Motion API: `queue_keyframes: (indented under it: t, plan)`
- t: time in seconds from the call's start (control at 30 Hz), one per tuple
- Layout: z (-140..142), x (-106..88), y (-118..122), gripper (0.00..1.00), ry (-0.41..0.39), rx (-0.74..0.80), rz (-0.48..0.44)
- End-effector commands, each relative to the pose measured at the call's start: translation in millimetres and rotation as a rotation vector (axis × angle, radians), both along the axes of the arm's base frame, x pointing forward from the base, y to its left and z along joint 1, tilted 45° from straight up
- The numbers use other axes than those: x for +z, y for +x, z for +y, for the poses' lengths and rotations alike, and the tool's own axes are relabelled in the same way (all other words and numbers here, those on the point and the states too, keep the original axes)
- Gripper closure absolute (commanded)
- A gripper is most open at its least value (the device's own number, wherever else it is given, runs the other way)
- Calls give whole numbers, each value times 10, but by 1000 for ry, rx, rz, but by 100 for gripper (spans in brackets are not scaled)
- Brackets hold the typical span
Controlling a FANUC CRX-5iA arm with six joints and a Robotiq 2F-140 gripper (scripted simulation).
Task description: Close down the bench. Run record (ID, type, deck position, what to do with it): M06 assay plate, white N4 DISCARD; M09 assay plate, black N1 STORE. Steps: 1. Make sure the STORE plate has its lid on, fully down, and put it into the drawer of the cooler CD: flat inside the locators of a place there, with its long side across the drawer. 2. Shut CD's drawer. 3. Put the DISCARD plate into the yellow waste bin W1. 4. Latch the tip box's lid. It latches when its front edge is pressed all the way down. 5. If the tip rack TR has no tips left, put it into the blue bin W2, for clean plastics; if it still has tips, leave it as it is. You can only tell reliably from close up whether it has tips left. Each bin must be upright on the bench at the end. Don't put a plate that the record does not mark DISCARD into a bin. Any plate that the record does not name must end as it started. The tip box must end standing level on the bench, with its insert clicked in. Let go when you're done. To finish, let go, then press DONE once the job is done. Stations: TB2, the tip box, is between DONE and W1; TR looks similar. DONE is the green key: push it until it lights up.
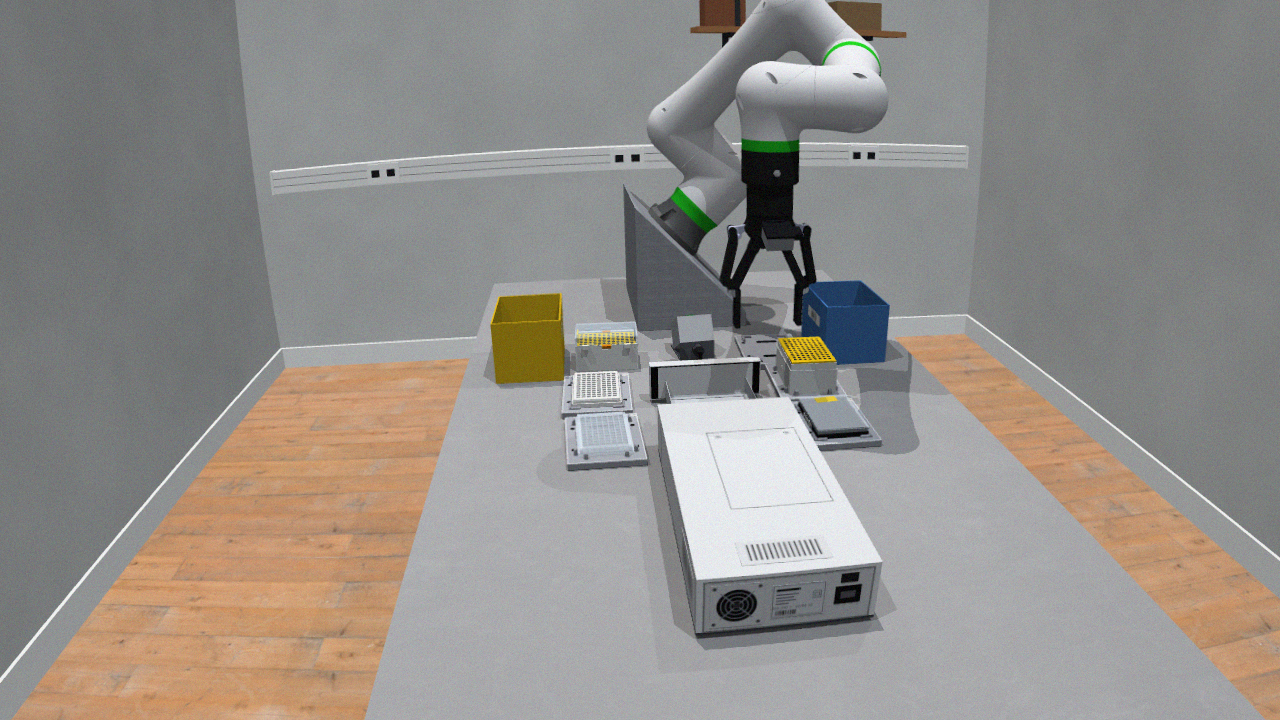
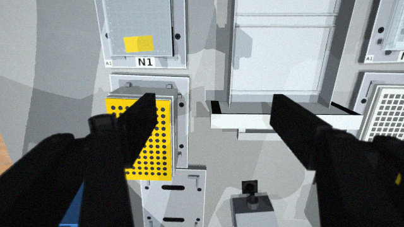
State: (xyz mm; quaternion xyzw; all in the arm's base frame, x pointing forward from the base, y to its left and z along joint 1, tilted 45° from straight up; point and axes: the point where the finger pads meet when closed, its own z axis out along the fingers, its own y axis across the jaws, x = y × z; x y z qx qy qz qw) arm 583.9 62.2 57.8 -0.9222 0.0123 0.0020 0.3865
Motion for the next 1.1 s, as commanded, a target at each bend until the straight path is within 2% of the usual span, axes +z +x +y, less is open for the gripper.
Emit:
queue_keyframes:
  t: [0.0,1.07]
  plan:
    - [31,45,71,30,-1,-1,0]
    - [599,592,923,30,-1,-1,-1]
